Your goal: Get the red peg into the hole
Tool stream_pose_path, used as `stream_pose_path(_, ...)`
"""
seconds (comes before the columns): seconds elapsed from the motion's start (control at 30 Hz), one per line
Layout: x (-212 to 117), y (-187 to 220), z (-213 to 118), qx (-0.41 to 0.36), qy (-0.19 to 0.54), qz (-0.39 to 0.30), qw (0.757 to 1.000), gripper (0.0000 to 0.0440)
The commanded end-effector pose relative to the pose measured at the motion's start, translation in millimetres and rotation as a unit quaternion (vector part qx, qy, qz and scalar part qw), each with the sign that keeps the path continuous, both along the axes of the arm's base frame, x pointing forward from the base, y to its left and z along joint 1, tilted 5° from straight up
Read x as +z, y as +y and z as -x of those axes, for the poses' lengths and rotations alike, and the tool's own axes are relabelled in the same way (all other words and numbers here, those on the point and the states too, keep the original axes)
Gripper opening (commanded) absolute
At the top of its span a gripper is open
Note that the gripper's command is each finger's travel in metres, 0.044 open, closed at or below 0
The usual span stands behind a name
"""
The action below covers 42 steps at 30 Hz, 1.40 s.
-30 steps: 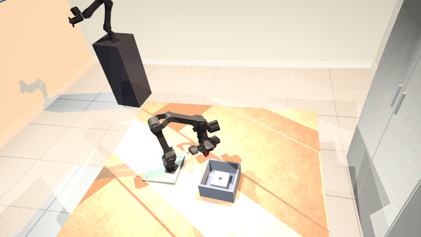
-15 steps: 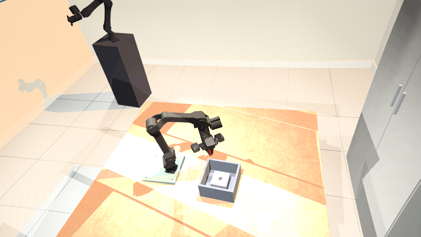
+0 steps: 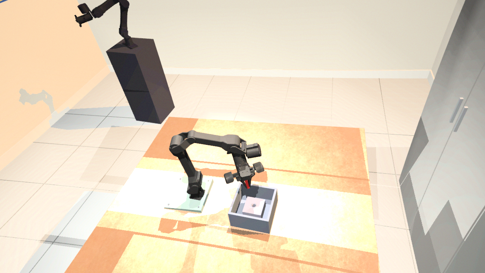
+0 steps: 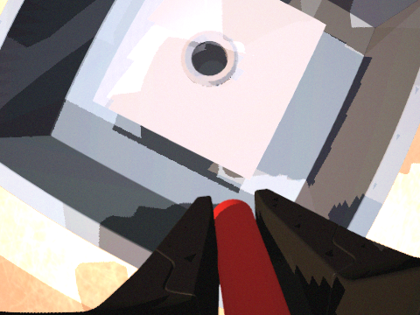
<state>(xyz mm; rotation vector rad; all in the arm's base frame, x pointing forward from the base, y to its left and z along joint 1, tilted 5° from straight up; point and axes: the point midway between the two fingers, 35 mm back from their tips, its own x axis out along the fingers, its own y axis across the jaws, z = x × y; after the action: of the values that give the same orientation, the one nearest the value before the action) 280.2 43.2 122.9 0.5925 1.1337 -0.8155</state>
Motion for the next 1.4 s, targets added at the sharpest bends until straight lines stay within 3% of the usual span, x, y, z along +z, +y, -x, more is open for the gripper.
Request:
stream_pose_path(0.0, -3.4, -9.5, -9.2, -0.001, 0.000, 0.005, 1.000, 0.0000)
stream_pose_path(0.7, -49.8, -57.1, -41.4, 0.057, 0.043, -0.020, 0.997, 0.0007)
stream_pose_path(0.9, -63.9, -60.8, -43.9, 0.069, 0.060, -0.036, 0.995, 0.0136)
stream_pose_path(0.97, -62.7, -64.1, -48.3, 0.079, 0.059, -0.036, 0.994, 0.0142)
stream_pose_path(1.1, -56.8, -64.8, -57.6, 0.085, 0.058, -0.045, 0.994, 0.0211)
stream_pose_path(1.37, -40.8, -60.0, -81.4, 0.092, 0.057, -0.078, 0.991, 0.0419)
